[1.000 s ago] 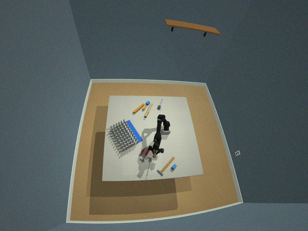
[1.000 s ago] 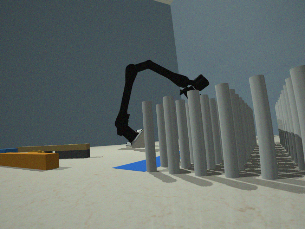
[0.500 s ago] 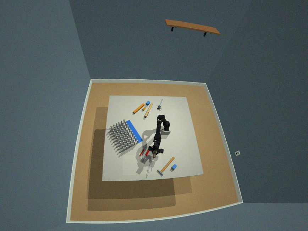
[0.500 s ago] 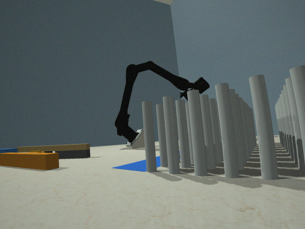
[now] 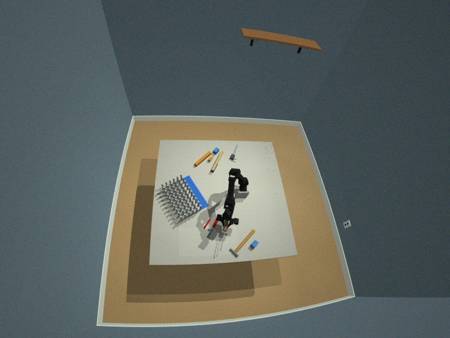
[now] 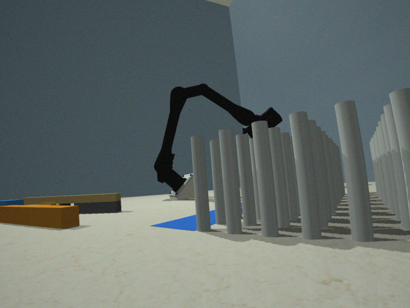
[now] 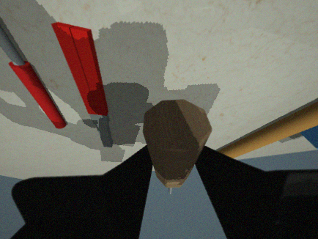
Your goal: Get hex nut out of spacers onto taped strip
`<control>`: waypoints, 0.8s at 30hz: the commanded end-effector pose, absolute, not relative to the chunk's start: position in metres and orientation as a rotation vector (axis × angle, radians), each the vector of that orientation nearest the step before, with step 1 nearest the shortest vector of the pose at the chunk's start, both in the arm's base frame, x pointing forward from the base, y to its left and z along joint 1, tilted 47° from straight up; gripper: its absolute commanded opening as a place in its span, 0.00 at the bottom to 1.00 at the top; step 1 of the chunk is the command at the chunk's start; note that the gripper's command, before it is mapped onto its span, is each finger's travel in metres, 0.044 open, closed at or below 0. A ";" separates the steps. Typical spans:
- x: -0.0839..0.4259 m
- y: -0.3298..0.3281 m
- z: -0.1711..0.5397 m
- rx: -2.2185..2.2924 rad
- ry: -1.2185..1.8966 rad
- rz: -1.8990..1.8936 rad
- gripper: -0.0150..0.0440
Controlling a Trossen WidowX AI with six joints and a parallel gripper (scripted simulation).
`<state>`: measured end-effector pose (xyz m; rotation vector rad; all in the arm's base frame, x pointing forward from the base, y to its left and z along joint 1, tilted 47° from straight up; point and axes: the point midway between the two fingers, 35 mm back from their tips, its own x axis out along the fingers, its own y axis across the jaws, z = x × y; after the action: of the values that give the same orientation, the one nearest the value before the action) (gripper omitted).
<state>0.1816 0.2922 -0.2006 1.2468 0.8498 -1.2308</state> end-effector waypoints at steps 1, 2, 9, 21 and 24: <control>0.183 0.291 -0.203 1.248 0.852 -1.222 0.25; 0.183 0.290 -0.203 1.248 0.852 -1.222 0.25; 0.183 0.285 -0.207 1.248 0.851 -1.222 0.25; 0.183 0.276 -0.214 1.248 0.851 -1.222 0.25; 0.183 0.273 -0.216 1.248 0.851 -1.222 0.25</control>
<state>0.1824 0.2744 -0.2148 1.2467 0.8489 -1.2304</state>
